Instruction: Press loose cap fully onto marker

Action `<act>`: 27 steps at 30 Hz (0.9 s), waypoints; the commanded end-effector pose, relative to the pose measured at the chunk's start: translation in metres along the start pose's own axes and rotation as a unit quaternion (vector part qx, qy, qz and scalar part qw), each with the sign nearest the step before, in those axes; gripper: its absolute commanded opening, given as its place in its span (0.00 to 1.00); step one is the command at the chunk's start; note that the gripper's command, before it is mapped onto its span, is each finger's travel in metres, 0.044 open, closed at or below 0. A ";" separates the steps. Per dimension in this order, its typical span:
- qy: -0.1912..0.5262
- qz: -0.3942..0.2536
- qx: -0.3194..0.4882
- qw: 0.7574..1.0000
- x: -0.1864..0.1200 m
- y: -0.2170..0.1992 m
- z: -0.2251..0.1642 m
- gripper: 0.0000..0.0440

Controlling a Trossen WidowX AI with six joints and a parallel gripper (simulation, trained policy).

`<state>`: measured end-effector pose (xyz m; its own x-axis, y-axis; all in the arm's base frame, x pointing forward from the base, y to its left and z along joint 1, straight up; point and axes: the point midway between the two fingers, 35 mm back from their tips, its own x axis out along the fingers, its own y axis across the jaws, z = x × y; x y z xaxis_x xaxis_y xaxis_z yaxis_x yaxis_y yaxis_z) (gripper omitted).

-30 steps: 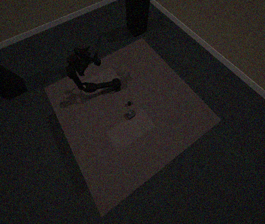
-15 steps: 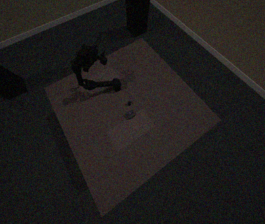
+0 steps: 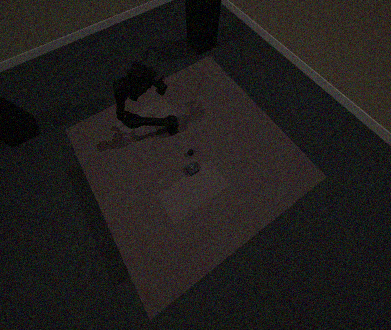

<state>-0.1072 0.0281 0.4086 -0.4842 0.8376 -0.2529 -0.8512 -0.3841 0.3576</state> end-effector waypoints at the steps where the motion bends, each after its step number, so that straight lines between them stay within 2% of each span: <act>1: 0.020 -0.015 0.010 1.000 0.011 -0.013 0.003 0.71; 27: 0.092 -0.079 0.031 0.992 0.052 -0.077 0.014 0.72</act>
<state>-0.0714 0.0967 0.3852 -0.3917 0.8084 -0.4394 -0.9027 -0.2453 0.3535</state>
